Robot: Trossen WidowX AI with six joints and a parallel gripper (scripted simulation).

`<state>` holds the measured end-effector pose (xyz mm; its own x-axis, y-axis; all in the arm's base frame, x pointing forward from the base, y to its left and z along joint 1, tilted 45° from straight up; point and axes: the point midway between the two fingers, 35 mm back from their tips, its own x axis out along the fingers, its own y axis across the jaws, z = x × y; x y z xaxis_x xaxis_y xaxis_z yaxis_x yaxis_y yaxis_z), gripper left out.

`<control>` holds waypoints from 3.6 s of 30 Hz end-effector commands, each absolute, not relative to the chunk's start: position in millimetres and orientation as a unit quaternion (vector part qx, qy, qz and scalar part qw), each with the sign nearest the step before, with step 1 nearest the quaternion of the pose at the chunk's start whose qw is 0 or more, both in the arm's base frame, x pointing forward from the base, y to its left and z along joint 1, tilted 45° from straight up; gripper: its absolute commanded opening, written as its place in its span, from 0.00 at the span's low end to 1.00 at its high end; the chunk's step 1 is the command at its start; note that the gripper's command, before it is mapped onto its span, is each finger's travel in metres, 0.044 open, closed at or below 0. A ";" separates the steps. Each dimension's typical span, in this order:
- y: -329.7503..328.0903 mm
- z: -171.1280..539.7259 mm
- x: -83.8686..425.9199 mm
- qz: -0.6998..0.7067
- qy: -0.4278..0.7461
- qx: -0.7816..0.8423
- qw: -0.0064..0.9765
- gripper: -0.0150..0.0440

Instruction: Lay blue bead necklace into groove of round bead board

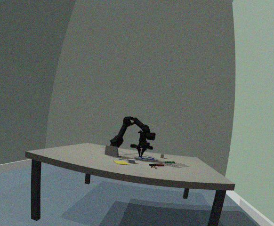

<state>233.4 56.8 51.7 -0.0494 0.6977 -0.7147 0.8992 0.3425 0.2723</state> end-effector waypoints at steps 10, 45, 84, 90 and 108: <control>52.4 56.1 229.8 -0.126 0.715 0.561 0.398 0.25; 52.6 54.5 222.8 -0.125 0.714 0.561 0.399 0.92; -4.6 22.1 253.1 -0.074 0.721 0.531 0.439 0.46; -8.4 24.9 255.8 -0.075 0.718 0.531 0.445 0.46; 12.3 5.3 251.9 -0.074 0.721 0.531 0.439 0.46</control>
